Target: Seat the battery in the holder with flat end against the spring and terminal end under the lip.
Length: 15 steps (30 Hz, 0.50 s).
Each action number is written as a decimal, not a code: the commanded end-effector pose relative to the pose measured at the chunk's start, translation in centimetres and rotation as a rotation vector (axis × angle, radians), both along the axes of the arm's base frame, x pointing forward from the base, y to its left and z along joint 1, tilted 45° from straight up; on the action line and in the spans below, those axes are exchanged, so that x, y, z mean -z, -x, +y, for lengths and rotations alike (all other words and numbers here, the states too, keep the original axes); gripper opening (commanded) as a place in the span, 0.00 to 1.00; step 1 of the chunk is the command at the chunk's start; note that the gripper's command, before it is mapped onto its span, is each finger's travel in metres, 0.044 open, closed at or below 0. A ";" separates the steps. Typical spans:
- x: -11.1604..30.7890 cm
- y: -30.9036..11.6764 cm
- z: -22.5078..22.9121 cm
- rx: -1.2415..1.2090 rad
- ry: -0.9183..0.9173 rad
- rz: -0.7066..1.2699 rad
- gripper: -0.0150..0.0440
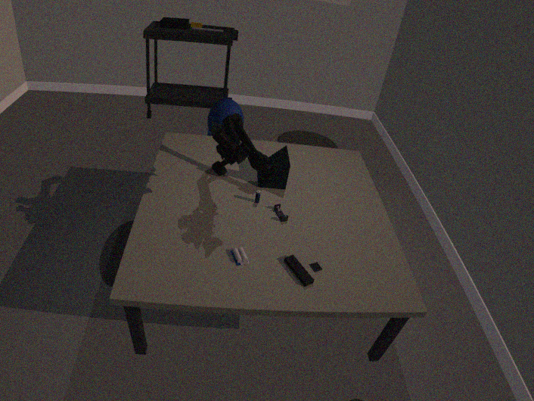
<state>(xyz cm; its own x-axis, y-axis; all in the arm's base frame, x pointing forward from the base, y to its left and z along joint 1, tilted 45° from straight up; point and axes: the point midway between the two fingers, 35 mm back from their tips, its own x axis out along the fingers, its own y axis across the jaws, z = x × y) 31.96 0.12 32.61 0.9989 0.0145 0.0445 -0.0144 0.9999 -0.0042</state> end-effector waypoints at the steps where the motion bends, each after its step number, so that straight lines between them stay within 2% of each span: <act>1: 0.4 -0.1 0.0 0.002 -0.006 0.019 0.89; 3: 3.4 -0.9 0.3 0.024 -0.048 0.168 0.80; 7: 11.7 -0.4 1.2 0.127 -0.093 0.596 0.62; 15: 19.0 4.9 1.0 0.337 0.038 1.091 0.26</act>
